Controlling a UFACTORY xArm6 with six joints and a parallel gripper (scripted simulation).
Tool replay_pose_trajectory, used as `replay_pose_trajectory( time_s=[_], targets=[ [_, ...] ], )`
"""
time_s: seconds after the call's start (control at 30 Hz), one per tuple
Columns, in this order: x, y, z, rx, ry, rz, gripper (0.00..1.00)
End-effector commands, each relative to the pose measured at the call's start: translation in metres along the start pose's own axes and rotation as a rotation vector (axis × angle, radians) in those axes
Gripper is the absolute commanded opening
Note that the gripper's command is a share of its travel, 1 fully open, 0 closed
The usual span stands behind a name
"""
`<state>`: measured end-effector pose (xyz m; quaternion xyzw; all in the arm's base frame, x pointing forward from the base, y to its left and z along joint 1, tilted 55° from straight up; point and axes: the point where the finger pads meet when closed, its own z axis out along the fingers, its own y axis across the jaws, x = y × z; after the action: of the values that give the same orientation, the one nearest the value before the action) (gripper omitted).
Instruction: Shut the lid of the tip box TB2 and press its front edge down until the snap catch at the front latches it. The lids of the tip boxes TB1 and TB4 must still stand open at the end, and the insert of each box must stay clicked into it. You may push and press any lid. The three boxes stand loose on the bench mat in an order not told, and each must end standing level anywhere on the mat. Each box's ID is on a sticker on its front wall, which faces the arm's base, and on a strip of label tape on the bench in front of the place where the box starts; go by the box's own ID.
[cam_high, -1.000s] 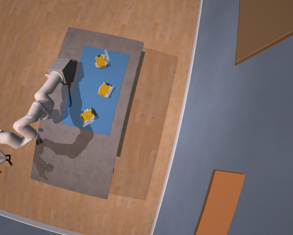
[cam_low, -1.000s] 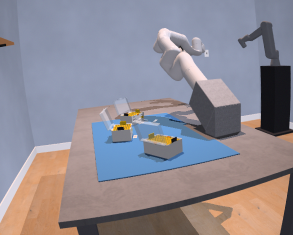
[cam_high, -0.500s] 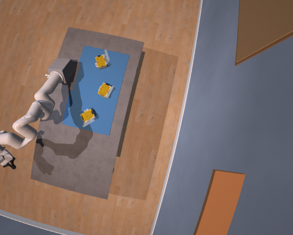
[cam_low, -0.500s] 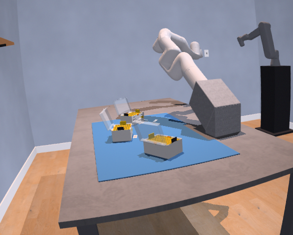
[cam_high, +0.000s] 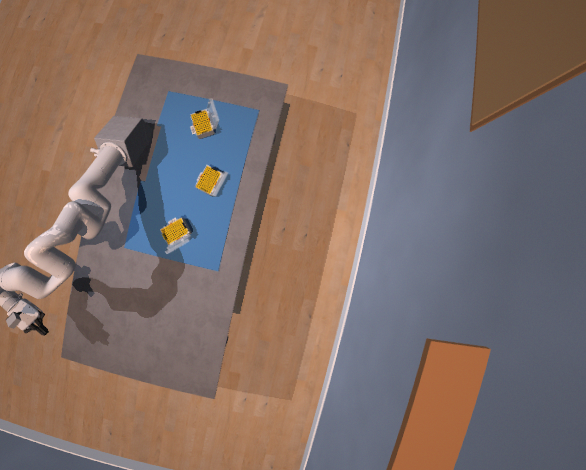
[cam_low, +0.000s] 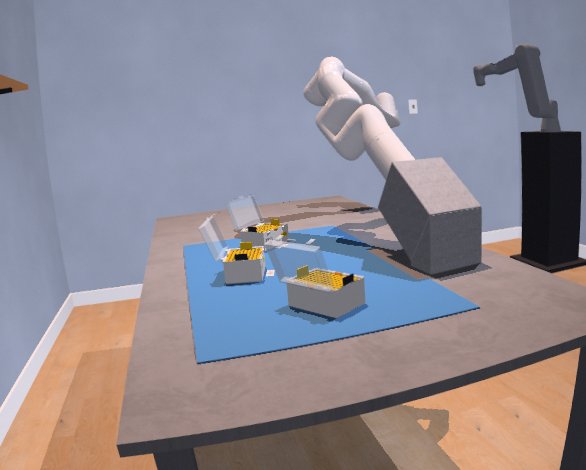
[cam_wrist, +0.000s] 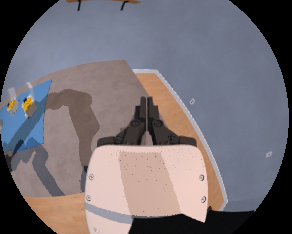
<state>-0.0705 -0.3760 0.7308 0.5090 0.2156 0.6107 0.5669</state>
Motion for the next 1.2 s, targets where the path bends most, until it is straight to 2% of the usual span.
replay_pose_trajectory(
  time_s=[0.0,0.07,0.23,0.43,0.57,0.63,0.7,0.83,1.0,1.17],
  targets=[
    [-0.007,-0.014,0.012,0.016,0.007,0.028,0.00],
    [-0.007,-0.014,0.012,0.016,0.007,0.028,0.00],
    [-0.014,-0.034,0.026,0.094,0.032,0.172,0.00],
    [-0.019,-0.050,0.037,0.099,0.034,0.180,0.00],
    [-0.023,-0.067,0.048,0.168,0.051,0.293,0.00],
    [-0.023,-0.067,0.048,0.168,0.051,0.293,0.00],
    [-0.024,-0.075,0.053,0.190,0.056,0.328,0.00],
    [-0.027,-0.088,0.061,0.190,0.056,0.328,0.00],
    [-0.029,-0.110,0.074,0.284,0.071,0.465,0.00],
    [-0.030,-0.127,0.083,0.288,0.072,0.471,0.00]
  ],
)
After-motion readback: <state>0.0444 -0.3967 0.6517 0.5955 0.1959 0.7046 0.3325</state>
